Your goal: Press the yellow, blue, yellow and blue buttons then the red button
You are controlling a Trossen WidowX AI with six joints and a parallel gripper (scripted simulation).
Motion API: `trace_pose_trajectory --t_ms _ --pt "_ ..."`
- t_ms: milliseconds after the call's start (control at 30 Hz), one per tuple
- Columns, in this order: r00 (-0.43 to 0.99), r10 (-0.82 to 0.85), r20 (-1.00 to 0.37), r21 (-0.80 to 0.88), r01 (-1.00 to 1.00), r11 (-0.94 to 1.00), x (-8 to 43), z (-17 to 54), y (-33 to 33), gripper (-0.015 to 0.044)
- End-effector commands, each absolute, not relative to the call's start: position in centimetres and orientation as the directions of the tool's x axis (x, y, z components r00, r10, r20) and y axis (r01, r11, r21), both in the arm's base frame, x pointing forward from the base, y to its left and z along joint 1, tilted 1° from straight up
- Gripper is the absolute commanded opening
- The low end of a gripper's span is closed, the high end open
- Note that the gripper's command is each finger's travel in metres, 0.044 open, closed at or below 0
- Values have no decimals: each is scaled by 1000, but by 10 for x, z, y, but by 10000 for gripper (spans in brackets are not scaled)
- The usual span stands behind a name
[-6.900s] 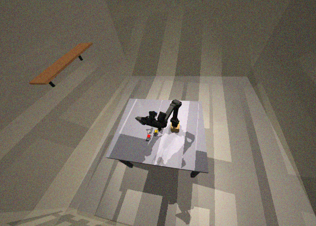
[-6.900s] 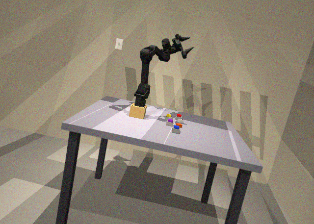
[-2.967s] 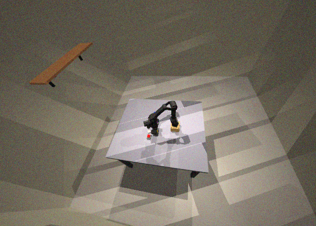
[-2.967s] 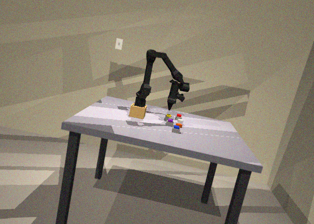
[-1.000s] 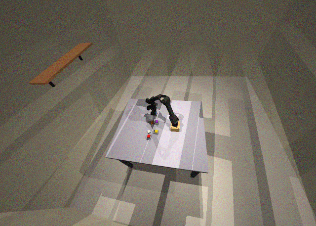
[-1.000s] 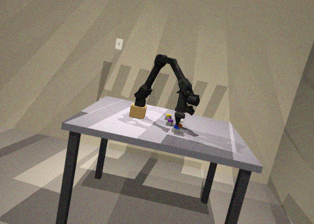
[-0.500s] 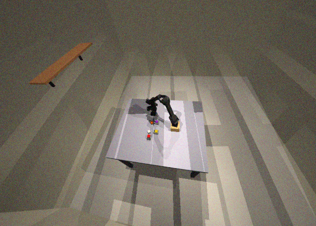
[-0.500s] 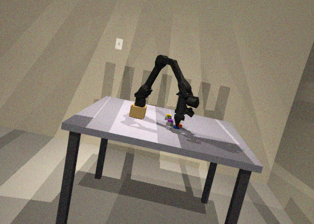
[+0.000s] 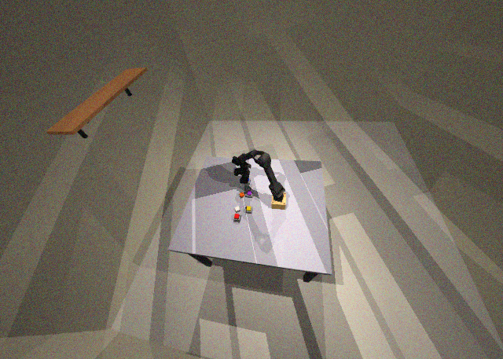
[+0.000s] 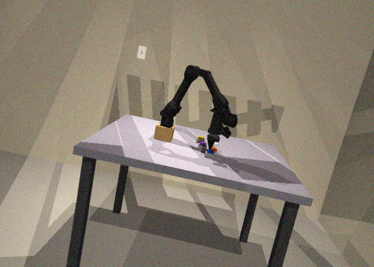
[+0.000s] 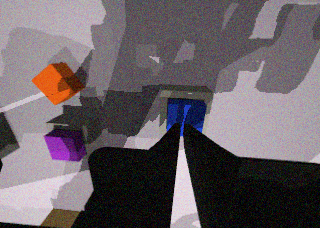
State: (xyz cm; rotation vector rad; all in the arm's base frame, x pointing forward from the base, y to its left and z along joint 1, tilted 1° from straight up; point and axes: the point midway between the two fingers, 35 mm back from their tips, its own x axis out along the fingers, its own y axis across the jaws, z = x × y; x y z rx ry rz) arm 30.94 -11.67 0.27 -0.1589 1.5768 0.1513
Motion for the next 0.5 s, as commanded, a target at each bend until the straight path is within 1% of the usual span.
trace_pose_trajectory --t_ms 0,133,300,467 --pt "14 -16 -1000 -19 -199 980 313 24 -118 20" --pt "14 -16 -1000 -19 -199 980 313 26 -118 20" --pt "14 -16 -1000 -19 -199 980 313 83 -117 20" --pt "14 -16 -1000 -19 -199 980 313 86 -116 20"
